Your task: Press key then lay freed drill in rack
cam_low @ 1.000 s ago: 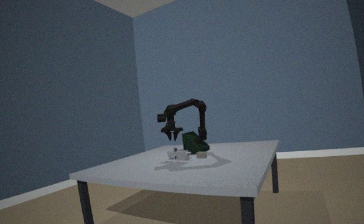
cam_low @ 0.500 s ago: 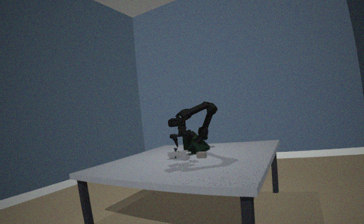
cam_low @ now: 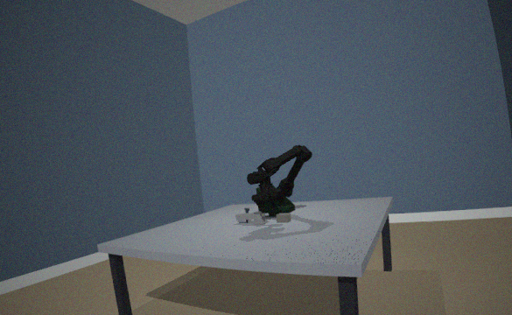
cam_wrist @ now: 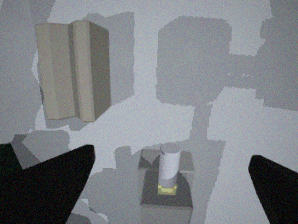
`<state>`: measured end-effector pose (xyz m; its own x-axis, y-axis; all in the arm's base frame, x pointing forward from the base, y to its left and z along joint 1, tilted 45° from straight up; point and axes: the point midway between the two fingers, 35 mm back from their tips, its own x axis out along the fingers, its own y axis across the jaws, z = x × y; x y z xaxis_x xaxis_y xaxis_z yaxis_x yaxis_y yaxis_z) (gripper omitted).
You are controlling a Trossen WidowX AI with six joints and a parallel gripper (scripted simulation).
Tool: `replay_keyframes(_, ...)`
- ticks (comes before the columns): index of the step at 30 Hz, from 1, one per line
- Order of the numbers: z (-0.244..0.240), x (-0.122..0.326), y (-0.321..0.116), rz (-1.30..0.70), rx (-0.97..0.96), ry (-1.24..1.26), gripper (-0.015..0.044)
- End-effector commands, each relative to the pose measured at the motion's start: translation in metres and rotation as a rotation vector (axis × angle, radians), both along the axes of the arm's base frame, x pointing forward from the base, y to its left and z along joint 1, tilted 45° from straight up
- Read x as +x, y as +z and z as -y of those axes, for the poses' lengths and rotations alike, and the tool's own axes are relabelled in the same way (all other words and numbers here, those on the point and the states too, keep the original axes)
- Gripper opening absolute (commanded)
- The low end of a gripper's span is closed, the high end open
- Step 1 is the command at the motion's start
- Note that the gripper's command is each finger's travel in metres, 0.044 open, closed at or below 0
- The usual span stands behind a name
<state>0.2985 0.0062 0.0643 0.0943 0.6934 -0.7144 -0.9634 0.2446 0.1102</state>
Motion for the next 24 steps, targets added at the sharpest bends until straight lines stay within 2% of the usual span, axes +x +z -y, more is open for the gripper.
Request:
replay_keyframes(1, -0.001, 0.0, 0.0, 0.006, 0.002, 0.005, 0.044)
replay_keyframes(24, -0.016, 0.002, -0.028, 0.007, 0.002, 0.005, 0.044)
